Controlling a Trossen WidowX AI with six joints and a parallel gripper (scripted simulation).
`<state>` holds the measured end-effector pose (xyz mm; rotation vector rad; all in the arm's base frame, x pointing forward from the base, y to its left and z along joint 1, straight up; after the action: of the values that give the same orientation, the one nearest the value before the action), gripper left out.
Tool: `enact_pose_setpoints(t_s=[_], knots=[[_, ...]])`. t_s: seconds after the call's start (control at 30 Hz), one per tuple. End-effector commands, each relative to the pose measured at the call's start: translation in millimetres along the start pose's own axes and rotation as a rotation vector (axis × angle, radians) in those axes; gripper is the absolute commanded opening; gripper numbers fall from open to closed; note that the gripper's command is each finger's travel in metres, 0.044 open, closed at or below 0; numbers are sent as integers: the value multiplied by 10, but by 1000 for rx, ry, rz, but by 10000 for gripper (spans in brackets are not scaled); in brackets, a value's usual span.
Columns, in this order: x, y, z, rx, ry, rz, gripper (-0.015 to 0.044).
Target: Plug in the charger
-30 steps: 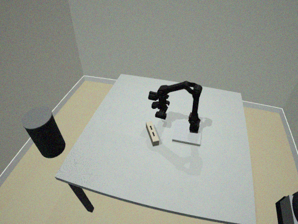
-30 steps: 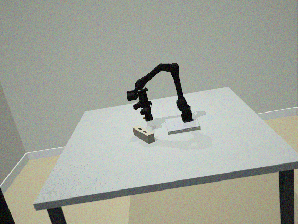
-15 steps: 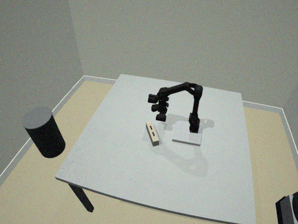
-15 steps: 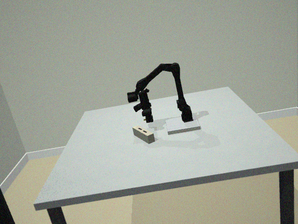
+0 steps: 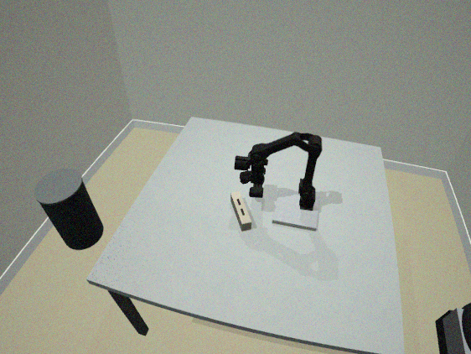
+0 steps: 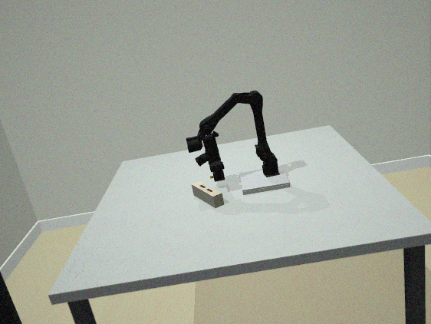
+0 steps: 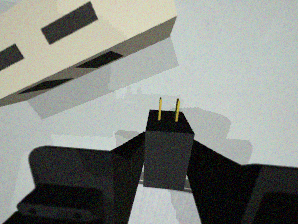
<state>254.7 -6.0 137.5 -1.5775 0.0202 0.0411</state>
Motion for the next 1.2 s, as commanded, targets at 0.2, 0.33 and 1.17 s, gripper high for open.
enact_pose_setpoints(t_s=[0.2, 0.33, 1.17], knots=[[-97, 96, 205, -2, -90, 9, 0], [-130, 122, 276, -3, -122, 9, 0], [-381, 292, 670, -12, -318, 8, 0]])
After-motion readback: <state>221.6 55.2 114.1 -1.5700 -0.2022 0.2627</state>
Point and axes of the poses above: the point midway between the two fingers, 35 mm back from their tips, its own y axis out along the fingers, its own z axis across the jaws, x = y × z, the point moved 7 cm from there along -y, back along the fingers, and after that the axes turned 1 degree about y, right-handed, at the moved point
